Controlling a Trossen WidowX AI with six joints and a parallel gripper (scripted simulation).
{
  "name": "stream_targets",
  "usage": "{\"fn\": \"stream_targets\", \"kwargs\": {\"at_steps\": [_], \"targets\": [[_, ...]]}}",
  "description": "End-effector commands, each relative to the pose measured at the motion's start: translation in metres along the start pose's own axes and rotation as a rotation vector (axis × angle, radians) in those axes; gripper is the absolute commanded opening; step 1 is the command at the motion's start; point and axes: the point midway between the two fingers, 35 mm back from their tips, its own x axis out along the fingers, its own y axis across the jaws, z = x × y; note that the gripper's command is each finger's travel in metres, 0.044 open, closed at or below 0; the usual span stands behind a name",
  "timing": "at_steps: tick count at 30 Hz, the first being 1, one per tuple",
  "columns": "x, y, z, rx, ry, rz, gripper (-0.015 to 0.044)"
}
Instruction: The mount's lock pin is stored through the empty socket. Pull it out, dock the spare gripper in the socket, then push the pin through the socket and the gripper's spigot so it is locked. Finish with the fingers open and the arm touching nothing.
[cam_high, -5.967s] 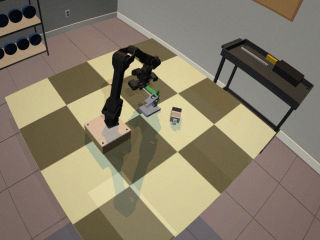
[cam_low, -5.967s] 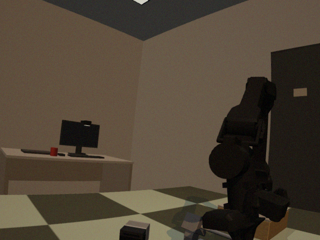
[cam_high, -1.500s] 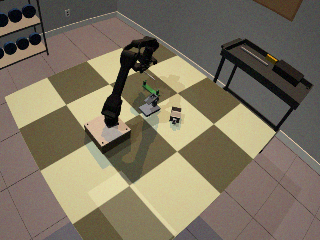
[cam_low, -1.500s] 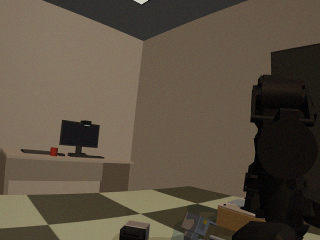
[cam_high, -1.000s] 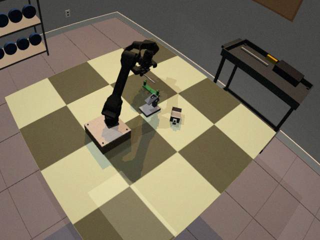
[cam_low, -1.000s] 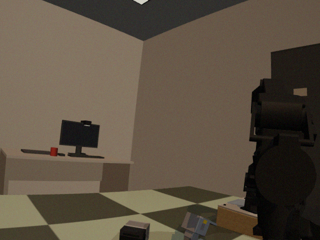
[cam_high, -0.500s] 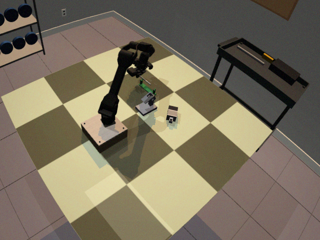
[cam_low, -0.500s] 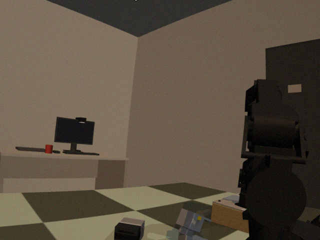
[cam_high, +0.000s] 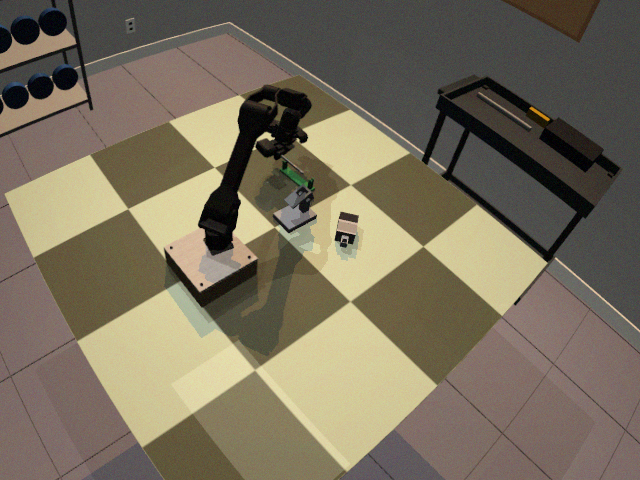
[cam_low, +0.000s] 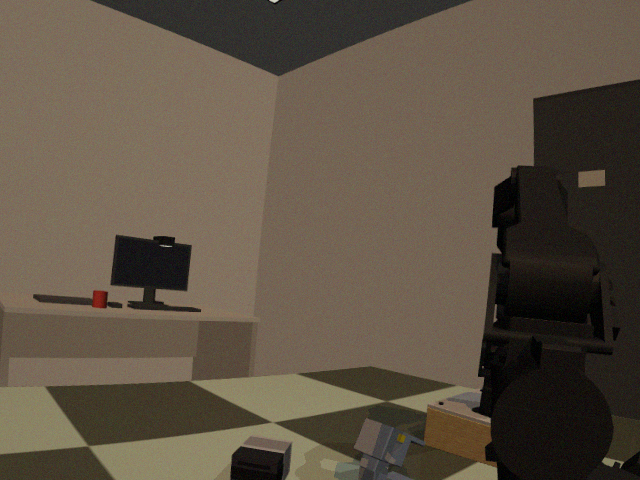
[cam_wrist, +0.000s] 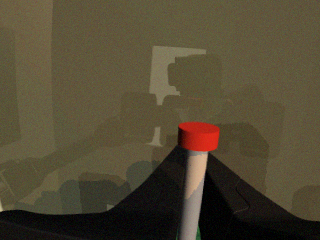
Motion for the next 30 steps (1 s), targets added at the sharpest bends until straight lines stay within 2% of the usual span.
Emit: {"fn": "stream_targets", "kwargs": {"at_steps": [1, 8, 30], "targets": [[0.000, 0.000, 0.000, 0.000, 0.000, 0.000, 0.0026], [0.000, 0.000, 0.000, 0.000, 0.000, 0.000, 0.0200], [-0.031, 0.010, 0.002, 0.010, 0.016, 0.038, 0.0200]]}}
